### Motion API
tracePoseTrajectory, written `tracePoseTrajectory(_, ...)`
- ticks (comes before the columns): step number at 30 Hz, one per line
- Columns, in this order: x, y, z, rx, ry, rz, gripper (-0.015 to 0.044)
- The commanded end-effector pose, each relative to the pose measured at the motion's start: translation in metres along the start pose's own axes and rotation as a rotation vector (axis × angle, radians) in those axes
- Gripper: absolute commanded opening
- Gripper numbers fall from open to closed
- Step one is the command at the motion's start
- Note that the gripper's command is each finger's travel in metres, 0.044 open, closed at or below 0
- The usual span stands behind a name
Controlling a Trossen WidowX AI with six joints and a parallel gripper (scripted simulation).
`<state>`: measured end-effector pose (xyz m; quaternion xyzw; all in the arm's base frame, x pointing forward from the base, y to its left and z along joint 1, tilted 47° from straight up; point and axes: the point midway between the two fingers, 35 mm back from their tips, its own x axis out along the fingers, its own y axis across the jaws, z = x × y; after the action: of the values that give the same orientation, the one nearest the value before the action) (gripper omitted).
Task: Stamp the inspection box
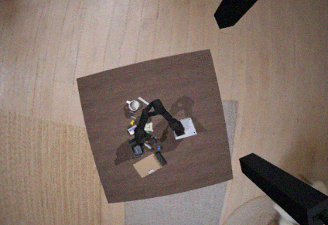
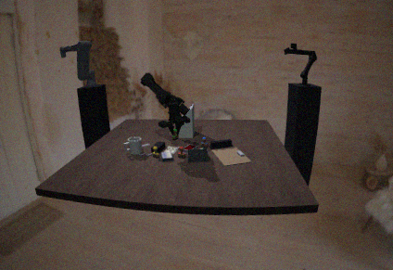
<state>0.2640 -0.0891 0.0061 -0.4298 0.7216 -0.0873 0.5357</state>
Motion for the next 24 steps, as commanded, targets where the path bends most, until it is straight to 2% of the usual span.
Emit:
tracePoseTrajectory(1,0.000,-0.007,-0.010,-0.088,0.007,-0.004,0.0000)
tracePoseTrajectory(10,0.001,-0.025,-0.029,-0.295,0.014,-0.006,0.0000)
tracePoseTrajectory(24,0.008,-0.025,-0.028,-0.298,0.013,-0.006,0.0000)
